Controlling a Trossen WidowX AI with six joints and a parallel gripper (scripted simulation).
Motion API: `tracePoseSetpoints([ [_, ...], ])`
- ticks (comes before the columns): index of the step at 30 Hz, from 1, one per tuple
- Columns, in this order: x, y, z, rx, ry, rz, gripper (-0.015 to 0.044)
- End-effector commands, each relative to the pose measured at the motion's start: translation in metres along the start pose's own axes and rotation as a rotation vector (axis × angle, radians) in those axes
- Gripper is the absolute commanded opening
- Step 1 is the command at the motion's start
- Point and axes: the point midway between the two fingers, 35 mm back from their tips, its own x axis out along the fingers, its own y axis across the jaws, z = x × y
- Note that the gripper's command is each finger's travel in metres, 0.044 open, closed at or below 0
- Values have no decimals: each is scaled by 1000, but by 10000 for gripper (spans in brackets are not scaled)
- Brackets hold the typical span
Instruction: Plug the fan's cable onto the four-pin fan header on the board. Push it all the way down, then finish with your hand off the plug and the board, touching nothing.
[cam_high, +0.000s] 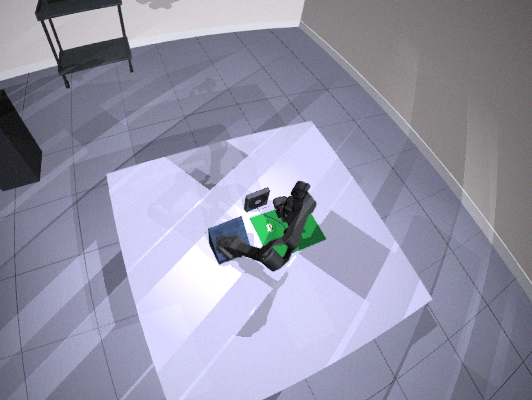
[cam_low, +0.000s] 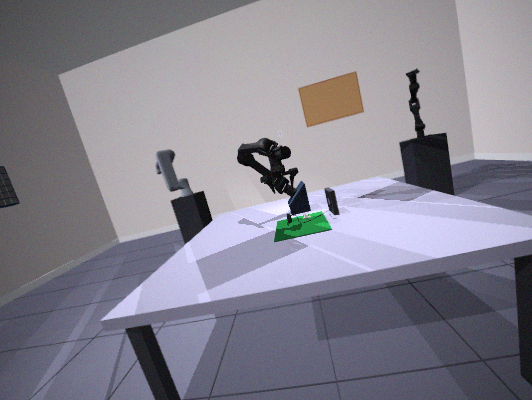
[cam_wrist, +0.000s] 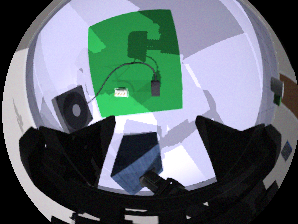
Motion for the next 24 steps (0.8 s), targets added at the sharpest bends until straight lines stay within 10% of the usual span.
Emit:
tracePoseSetpoints([
  [1,-1,-4,-2,-41,-20,-21,440],
  [24,100,-7,1,-39,-22,-24,440],
])
